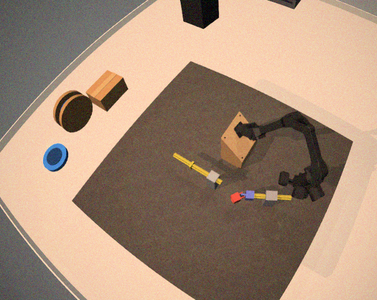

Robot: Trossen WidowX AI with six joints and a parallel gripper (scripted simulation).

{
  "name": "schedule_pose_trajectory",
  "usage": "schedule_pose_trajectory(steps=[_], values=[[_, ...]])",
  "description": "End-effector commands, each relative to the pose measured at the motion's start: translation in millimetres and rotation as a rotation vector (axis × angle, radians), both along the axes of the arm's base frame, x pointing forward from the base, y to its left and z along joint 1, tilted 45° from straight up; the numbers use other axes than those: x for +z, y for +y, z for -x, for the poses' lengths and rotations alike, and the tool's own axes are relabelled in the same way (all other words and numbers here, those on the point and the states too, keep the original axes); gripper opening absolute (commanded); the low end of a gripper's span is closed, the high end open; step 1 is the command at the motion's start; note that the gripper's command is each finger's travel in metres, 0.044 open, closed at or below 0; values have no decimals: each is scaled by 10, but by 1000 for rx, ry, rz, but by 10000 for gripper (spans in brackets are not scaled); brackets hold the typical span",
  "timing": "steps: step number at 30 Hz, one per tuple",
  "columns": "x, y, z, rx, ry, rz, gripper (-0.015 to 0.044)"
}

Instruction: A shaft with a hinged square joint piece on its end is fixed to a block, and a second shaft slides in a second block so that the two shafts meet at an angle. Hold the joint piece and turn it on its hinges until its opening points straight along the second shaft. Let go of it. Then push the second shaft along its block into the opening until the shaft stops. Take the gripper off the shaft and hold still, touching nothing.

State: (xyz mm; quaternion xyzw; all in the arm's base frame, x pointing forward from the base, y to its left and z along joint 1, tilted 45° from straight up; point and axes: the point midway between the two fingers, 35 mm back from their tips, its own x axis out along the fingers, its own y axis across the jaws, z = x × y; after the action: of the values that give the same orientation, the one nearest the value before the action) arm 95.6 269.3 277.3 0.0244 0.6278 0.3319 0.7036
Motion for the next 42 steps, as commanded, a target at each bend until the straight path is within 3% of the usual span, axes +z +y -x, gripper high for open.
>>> schedule_pose_trajectory(steps=[1,8,19,28,42], values=[[-203,4,-409,-9,32,32,440],[-663,-221,-1307,-52,141,26,440],[-1320,-1101,-2319,-156,246,-108,440],[-1595,-1635,-2671,-228,261,-241,440],[-1659,-1587,-2672,-432,392,-227,440]])
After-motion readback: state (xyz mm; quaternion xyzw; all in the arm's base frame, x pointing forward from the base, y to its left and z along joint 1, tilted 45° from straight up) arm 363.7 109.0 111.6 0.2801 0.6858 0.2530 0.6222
